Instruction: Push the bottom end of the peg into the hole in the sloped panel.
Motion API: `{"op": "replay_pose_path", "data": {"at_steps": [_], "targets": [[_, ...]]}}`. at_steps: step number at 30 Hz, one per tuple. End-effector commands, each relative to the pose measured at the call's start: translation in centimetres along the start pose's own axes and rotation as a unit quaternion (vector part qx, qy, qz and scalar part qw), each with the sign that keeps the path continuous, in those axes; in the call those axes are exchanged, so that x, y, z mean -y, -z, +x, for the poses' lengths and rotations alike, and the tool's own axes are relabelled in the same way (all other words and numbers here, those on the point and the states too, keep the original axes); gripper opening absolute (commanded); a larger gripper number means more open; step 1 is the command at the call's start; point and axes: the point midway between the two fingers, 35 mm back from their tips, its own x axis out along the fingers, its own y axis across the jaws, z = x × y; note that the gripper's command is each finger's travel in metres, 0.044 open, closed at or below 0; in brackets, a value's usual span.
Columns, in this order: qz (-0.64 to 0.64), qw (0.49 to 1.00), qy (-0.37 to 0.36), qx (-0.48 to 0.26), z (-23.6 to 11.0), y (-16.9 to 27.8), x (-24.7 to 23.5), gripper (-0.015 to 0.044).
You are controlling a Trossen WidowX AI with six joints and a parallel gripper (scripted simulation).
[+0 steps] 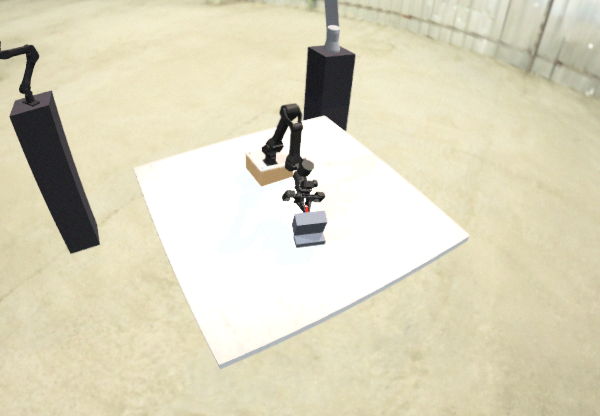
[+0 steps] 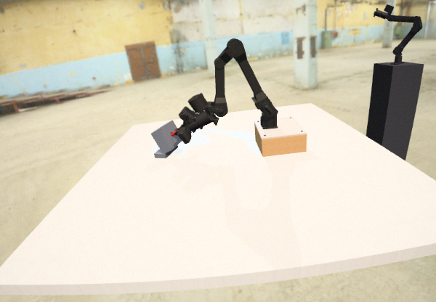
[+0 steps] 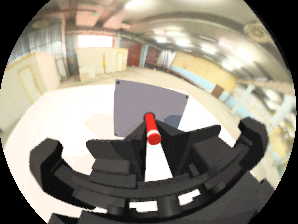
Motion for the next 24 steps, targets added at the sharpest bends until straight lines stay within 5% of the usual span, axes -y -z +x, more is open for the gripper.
{"op": "replay_pose_path", "data": {"at_steps": [1,13,24], "targets": [[-0.001,1.0,-0.002,0.002,0.22,-0.22,-0.08,0.0],[0.0,1.0,0.0,0.001,0.14,-0.08,-0.01,0.0],[0.0,1.0,0.0,0.001,0.14,-0.08,-0.01,0.0289]]}}
